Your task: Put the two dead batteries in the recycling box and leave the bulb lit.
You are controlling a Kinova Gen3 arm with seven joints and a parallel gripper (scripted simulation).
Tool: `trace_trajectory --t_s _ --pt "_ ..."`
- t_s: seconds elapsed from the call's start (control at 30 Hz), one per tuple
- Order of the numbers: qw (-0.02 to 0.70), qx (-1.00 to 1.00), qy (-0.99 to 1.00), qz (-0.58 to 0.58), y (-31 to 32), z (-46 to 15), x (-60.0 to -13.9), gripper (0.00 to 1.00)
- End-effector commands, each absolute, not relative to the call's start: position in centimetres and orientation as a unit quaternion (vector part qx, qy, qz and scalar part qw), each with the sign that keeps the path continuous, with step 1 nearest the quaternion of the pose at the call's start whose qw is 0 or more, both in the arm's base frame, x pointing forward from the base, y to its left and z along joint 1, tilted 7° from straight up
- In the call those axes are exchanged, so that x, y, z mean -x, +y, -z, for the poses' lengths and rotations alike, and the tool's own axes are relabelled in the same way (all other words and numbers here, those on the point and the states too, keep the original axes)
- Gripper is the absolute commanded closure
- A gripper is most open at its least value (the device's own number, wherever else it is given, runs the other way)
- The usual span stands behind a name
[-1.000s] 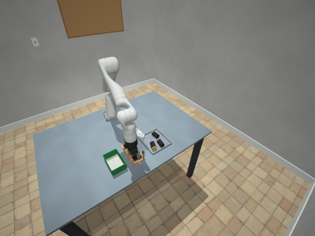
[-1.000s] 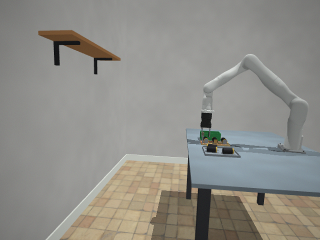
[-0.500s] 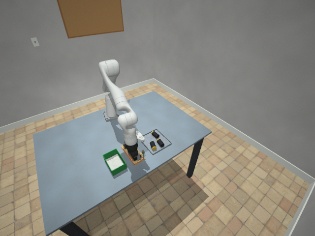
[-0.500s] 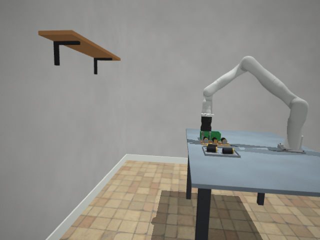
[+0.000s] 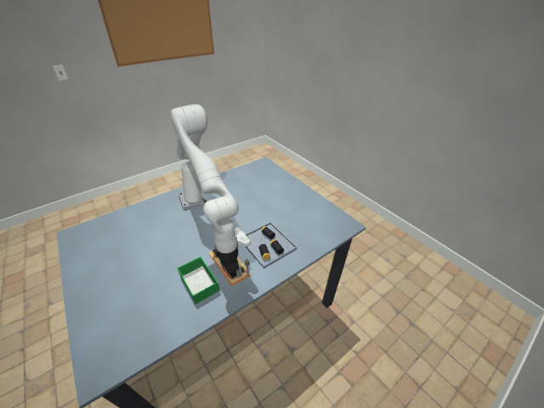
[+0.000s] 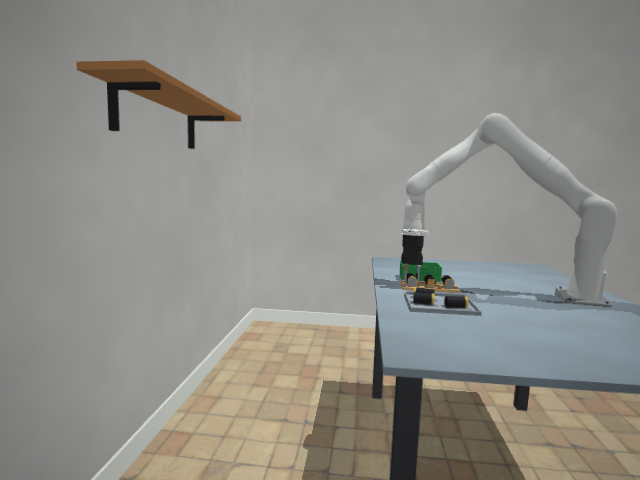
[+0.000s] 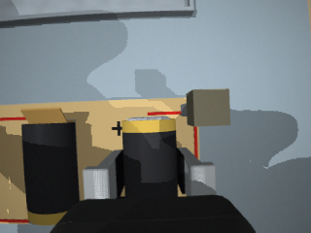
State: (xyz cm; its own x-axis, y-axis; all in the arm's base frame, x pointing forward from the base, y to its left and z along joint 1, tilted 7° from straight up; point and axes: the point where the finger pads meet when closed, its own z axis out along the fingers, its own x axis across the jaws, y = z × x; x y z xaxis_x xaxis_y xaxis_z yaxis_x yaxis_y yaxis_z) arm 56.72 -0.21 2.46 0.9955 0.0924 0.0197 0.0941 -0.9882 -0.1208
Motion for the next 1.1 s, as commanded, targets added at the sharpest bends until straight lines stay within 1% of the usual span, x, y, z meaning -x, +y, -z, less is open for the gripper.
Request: trace_trajectory --t_s 0.0,0.9,1.07 --pt "0.061 0.997 -0.047 0.008 -0.2 -2.6 -56.8 0.43" --pt "0.061 0.997 -0.047 0.008 -0.2 -2.6 -56.8 0.43" --pt "0.061 0.997 -0.047 0.008 -0.4 -3.7 -56.8 0.43"
